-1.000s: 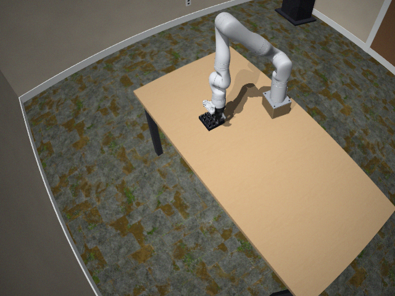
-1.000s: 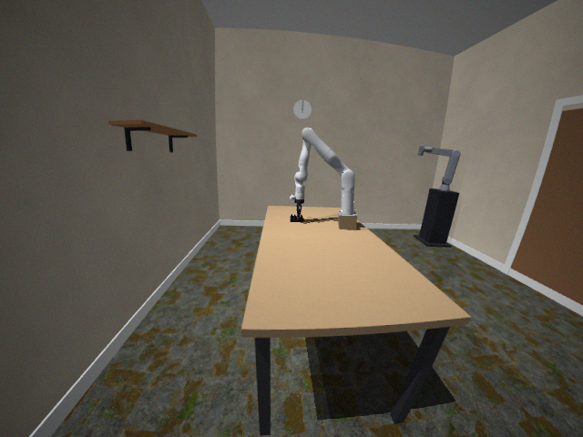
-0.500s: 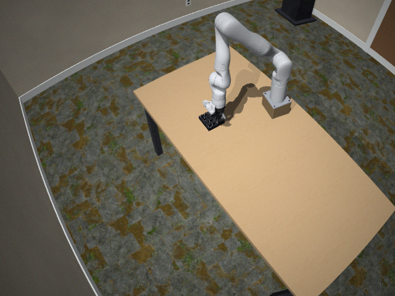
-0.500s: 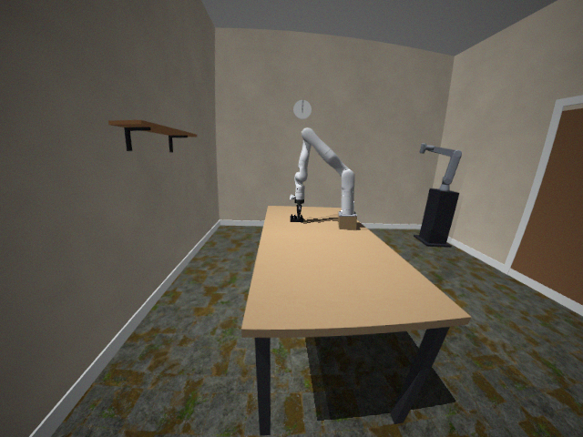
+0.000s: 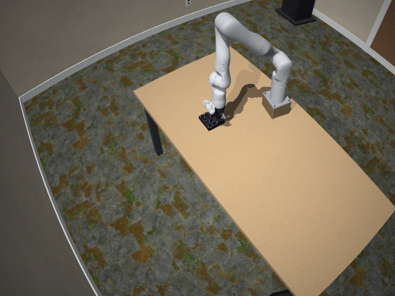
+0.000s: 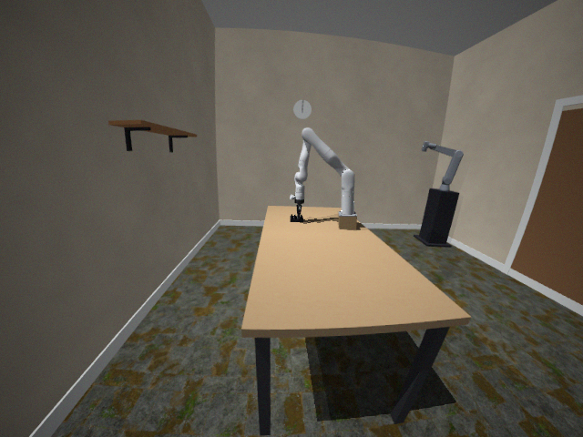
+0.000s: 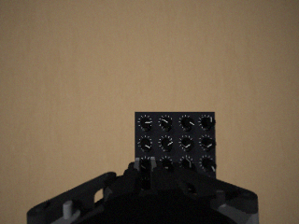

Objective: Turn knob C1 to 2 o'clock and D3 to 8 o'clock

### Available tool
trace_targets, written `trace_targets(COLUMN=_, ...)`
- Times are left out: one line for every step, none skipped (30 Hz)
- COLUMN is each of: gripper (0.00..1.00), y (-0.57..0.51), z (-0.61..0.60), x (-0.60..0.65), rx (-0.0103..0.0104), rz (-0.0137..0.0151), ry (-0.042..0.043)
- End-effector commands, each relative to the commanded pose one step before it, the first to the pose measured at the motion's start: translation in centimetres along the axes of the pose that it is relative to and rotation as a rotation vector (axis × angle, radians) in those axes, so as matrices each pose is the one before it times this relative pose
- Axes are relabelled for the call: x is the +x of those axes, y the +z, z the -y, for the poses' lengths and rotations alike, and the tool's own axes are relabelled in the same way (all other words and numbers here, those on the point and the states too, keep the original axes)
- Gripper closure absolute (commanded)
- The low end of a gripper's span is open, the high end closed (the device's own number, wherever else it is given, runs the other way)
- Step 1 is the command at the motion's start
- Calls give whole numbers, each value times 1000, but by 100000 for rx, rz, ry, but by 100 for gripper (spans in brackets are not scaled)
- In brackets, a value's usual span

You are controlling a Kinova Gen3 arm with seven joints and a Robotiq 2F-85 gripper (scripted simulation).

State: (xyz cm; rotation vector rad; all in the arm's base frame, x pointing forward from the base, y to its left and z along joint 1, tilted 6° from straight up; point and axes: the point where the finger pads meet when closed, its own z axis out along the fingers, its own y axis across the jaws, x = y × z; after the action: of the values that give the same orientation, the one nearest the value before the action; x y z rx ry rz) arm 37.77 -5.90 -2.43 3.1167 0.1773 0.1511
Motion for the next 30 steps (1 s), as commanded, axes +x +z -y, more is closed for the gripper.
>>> trace_targets(gripper=92, y=14, z=17, x=-11, rx=29, rz=29, ry=-18)
trace_targets(gripper=92, y=0, z=0, x=0, rx=0, rz=0, ry=0)
trace_targets(gripper=92, y=0, z=0, x=0, rx=0, rz=0, ry=0)
trace_targets(gripper=92, y=0, z=0, x=0, rx=0, rz=0, ry=0)
trace_targets(gripper=92, y=0, z=0, x=0, rx=0, rz=0, ry=0)
trace_targets(gripper=92, y=0, z=0, x=0, rx=0, rz=0, ry=0)
trace_targets(gripper=92, y=0, z=0, x=0, rx=0, rz=0, ry=0)
trace_targets(gripper=92, y=0, z=0, x=0, rx=0, rz=0, ry=0)
trace_targets(gripper=92, y=0, z=0, x=0, rx=0, rz=0, ry=0)
trace_targets(gripper=92, y=0, z=0, x=0, rx=0, rz=0, ry=0)
trace_targets(gripper=92, y=0, z=0, x=0, rx=0, rz=0, ry=0)
trace_targets(gripper=92, y=0, z=0, x=0, rx=0, rz=0, ry=0)
trace_targets(gripper=92, y=0, z=0, x=0, rx=0, rz=0, ry=0)
trace_targets(gripper=92, y=0, z=0, x=0, rx=0, rz=0, ry=1)
trace_targets(gripper=92, y=0, z=0, x=0, rx=0, rz=0, ry=7)
trace_targets(gripper=92, y=0, z=0, x=0, rx=0, rz=0, ry=19)
trace_targets(gripper=92, y=0, z=0, x=0, rx=0, rz=0, ry=36)
trace_targets(gripper=92, y=0, z=0, x=0, rx=0, rz=0, ry=58)
trace_targets(gripper=92, y=0, z=0, x=0, rx=0, rz=0, ry=85)
trace_targets(gripper=92, y=0, z=0, x=0, rx=0, rz=0, ry=117)
trace_targets(gripper=92, y=0, z=0, x=0, rx=0, rz=0, ry=153)
trace_targets(gripper=92, y=0, z=0, x=0, rx=0, rz=0, ry=193)
trace_targets(gripper=92, y=0, z=0, x=0, rx=0, rz=0, ry=236)
trace_targets(gripper=92, y=0, z=0, x=0, rx=0, rz=0, ry=283)
trace_targets(gripper=92, y=0, z=0, x=0, rx=0, rz=0, ry=333)
trace_targets(gripper=92, y=0, z=0, x=0, rx=0, rz=0, ry=386)
trace_targets(gripper=92, y=0, z=0, x=0, rx=0, rz=0, ry=442)
trace_targets(gripper=92, y=0, z=0, x=0, rx=0, rz=0, ry=500)
trace_targets(gripper=92, y=0, z=0, x=0, rx=0, rz=0, ry=0)
trace_targets(gripper=92, y=0, z=0, x=0, rx=0, rz=0, ry=0)
